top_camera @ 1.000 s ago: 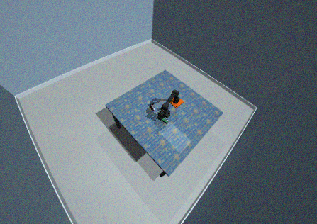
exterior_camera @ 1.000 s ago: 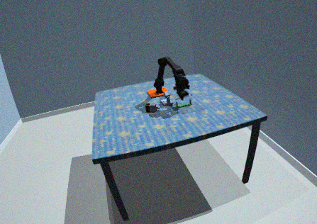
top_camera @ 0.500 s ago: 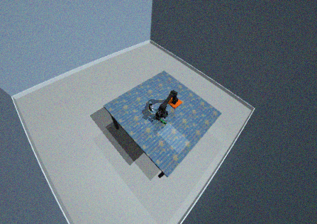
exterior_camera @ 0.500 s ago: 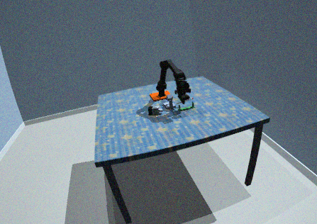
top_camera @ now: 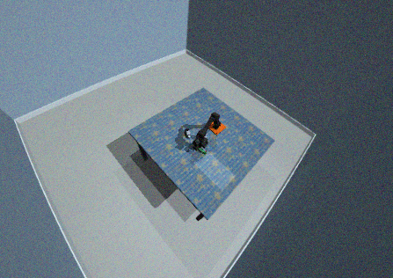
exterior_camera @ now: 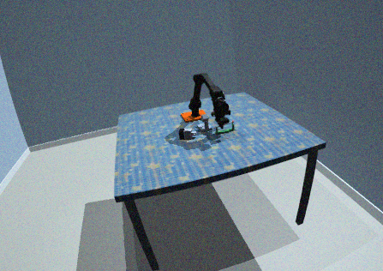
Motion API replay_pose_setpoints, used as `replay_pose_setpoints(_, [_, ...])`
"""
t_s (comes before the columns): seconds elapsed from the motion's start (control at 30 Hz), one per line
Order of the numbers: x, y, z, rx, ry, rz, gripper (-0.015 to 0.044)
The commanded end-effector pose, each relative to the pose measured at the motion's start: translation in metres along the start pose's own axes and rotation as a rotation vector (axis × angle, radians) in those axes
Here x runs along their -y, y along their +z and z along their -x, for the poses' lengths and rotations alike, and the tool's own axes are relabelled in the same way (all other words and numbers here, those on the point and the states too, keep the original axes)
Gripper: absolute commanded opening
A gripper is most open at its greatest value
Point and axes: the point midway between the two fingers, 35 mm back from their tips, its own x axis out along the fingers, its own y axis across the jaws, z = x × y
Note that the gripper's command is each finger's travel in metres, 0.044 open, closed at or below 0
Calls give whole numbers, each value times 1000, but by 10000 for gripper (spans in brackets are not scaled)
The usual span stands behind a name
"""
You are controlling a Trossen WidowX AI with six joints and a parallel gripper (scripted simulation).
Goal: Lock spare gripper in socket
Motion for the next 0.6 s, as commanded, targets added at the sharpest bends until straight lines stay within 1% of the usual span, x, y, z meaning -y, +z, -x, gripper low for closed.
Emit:
replay_pose_setpoints(0.0, [0,-1,-6,0,2,3,0])
replay_pose_setpoints(0.57, [-1,-1,-9,0,-1,3,0])
